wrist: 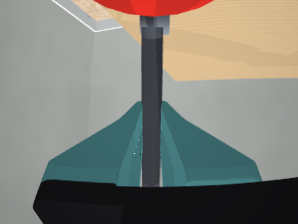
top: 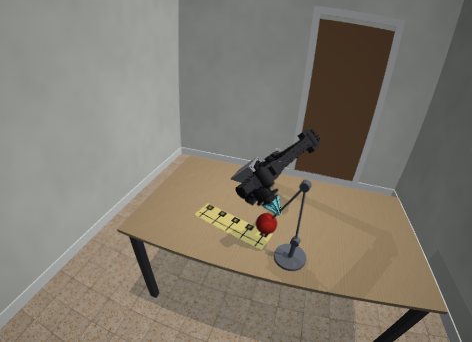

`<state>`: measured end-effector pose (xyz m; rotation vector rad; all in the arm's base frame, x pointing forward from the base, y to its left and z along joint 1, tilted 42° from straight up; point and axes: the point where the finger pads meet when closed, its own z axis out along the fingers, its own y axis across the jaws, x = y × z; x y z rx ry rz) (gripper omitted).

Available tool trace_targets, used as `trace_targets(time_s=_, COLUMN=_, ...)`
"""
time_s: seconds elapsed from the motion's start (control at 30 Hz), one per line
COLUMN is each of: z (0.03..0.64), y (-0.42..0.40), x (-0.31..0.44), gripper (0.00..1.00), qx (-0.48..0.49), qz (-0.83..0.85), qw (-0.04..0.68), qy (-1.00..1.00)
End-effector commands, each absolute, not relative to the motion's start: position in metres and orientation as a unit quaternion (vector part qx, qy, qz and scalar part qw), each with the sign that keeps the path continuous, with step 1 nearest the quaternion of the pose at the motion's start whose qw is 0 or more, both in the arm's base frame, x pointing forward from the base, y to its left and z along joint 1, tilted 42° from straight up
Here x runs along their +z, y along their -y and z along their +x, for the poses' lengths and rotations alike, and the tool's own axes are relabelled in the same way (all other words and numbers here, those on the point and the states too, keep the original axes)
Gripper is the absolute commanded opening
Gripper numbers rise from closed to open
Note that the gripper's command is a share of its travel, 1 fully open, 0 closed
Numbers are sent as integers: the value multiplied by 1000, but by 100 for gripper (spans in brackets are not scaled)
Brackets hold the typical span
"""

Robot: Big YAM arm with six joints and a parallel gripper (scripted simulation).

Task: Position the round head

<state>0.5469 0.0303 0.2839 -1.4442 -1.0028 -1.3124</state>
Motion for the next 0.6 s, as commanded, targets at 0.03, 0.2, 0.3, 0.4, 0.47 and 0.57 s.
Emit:
trace_targets(time_s=0.03, z=547, y=-28, x=288, gripper=0, qx=-535, qz=-585, qw=452, qy=409)
trace_targets(time_s=0.2, z=547, y=-28, x=288, gripper=0, qx=-535, qz=-585, qw=452, qy=408)
trace_targets(time_s=0.3, z=547, y=-28, x=288, gripper=0, qx=-535, qz=-585, qw=453, qy=408)
trace_targets(time_s=0.4, z=547, y=-28, x=288, gripper=0, qx=-536, qz=-585, qw=453, qy=408)
trace_targets(time_s=0.47, z=547, y=-27, x=286, gripper=0, qx=-535, qz=-584, qw=454, qy=408)
trace_targets(time_s=0.57, z=546, y=-25, x=281, gripper=0, qx=-535, qz=-582, qw=456, qy=409)
